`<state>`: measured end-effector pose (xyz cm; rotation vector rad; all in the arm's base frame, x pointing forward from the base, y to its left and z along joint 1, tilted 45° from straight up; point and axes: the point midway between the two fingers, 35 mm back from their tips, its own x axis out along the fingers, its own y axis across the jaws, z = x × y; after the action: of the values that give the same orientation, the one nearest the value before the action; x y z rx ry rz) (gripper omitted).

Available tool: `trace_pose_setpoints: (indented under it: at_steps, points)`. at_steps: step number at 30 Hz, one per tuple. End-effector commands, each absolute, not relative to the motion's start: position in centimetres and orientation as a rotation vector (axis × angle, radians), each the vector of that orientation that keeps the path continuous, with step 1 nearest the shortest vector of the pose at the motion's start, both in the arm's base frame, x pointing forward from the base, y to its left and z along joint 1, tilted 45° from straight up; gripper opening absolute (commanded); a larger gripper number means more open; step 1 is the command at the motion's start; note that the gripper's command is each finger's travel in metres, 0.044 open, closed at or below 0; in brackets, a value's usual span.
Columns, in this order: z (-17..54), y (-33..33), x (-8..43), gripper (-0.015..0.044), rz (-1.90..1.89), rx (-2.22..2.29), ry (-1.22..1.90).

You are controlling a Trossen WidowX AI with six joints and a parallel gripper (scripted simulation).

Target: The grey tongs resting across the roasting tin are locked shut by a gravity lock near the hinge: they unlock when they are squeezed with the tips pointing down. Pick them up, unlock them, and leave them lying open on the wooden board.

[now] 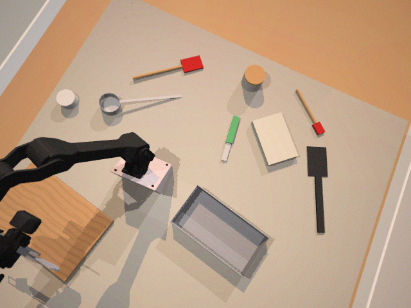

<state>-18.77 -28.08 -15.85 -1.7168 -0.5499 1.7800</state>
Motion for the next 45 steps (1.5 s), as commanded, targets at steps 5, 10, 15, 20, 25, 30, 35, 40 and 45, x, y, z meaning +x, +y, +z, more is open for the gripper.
trace_pose_setpoints:
  at_steps: [5,10,15,20,25,30,35,40,45]
  points:
    - [-15.2,-25.8,-23.7,-0.0150,1.774,-1.604,-0.433]
    - [-15.2,-25.8,-23.7,-0.0150,1.774,-1.604,-0.433]
    - [-15.5,-25.4,-23.3,-0.0150,1.823,-1.501,-0.495]
    - [-15.8,-24.7,-22.8,-0.0150,1.937,-1.283,-0.613]
    - [-15.9,-24.4,-22.3,-0.0150,2.072,-1.051,-0.721]
    - [-15.8,-24.7,-21.8,-0.0150,2.221,-0.824,-0.811]
    - [-15.7,-25.5,-21.2,-0.0150,2.388,-0.594,-0.889]
    - [-15.7,-26.7,-20.3,-0.0150,2.562,-0.379,-0.951]
    - [-15.7,-26.9,-20.1,-0.0150,2.587,-0.350,-0.959]
